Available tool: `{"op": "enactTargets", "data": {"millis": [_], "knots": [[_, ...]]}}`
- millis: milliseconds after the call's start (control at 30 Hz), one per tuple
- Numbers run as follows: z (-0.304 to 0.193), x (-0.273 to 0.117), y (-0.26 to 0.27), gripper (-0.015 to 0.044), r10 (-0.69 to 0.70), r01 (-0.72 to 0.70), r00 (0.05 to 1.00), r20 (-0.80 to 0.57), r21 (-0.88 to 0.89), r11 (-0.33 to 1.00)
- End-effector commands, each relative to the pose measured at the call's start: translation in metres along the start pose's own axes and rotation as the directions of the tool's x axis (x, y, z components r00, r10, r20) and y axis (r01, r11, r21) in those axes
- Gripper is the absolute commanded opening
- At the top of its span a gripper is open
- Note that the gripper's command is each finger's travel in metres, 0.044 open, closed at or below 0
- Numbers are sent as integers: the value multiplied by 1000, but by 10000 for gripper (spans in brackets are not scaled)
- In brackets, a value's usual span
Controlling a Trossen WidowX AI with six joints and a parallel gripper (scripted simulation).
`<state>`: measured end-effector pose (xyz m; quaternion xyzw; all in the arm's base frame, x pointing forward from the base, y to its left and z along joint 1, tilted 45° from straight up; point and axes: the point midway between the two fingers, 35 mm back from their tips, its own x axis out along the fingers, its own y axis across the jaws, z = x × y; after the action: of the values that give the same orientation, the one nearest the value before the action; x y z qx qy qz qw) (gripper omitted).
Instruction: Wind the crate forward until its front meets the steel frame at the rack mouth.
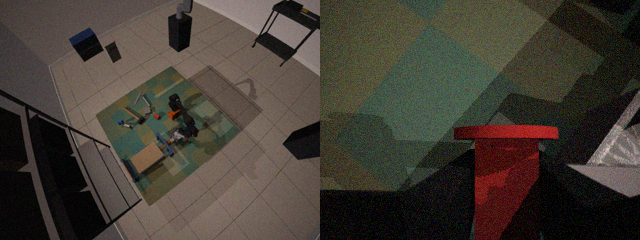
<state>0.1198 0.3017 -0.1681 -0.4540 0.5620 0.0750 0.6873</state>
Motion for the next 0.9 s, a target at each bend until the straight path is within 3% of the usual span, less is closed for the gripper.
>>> {"op": "enactTargets", "data": {"millis": [0,867], "knots": [[-13,-1,1,0,-2,1,1000,-25,-17,1000],[-37,-12,-5,0,-2,1,1000,-26,-18,1000]]}}
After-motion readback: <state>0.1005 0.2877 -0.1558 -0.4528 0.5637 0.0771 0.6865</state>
